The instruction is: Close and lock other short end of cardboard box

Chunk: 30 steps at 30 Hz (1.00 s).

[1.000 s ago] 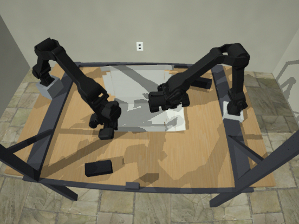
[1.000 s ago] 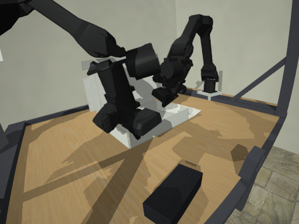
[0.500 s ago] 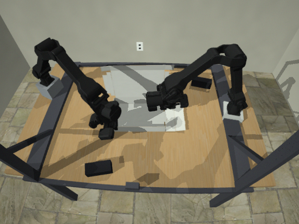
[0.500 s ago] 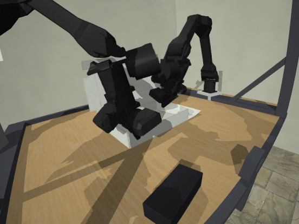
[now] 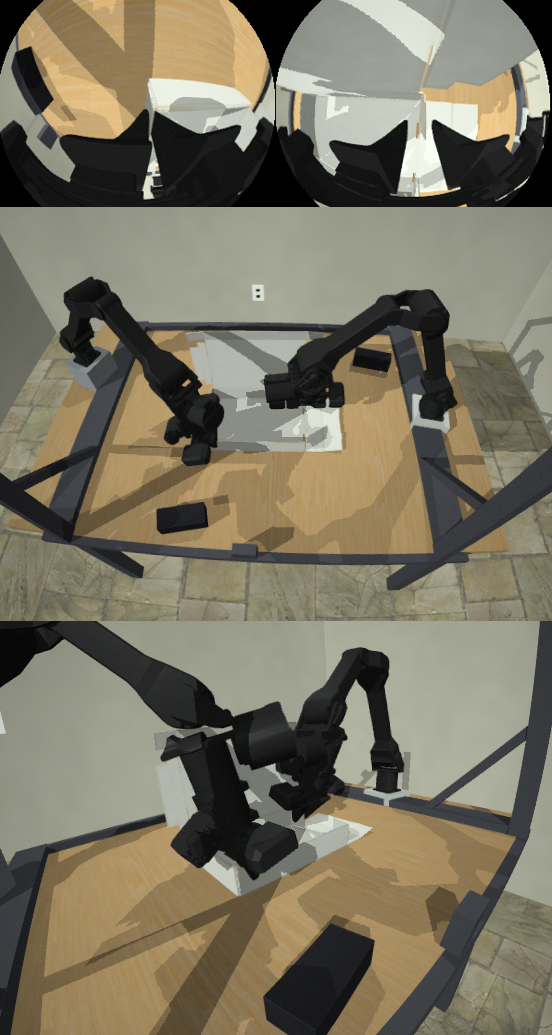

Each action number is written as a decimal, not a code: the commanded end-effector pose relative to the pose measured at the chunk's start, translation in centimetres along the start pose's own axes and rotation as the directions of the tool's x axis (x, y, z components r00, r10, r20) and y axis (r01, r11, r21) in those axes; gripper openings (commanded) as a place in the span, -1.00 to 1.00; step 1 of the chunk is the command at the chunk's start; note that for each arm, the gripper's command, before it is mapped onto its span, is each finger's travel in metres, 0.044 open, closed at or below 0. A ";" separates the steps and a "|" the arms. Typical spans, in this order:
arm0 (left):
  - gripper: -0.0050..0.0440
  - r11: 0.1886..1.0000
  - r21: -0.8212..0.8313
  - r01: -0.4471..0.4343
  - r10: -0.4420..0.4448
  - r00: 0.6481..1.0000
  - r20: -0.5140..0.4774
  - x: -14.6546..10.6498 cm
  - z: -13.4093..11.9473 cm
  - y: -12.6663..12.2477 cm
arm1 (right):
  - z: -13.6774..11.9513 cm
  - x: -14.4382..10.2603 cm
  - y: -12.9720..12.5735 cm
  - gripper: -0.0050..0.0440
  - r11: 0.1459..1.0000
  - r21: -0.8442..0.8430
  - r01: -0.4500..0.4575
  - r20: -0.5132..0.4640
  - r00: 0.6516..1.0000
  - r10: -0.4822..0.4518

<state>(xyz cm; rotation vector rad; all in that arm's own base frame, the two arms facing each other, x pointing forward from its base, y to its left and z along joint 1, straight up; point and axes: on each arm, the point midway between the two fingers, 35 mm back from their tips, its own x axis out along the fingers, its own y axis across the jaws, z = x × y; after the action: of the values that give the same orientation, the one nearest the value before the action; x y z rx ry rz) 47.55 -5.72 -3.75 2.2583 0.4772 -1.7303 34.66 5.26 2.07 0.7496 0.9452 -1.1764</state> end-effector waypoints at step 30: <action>-0.77 1.000 0.001 -0.024 0.024 0.999 -0.030 -1.3 -0.9 0.5 | 0.3 -4.7 0.6 -0.18 0.999 0.051 -0.006 -0.007 1.000 0.006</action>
<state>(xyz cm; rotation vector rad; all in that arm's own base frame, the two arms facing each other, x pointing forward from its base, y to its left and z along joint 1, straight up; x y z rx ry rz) 47.55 -5.72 -3.76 2.2582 0.4772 -1.7306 34.29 6.53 4.75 0.7582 0.9436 -1.2178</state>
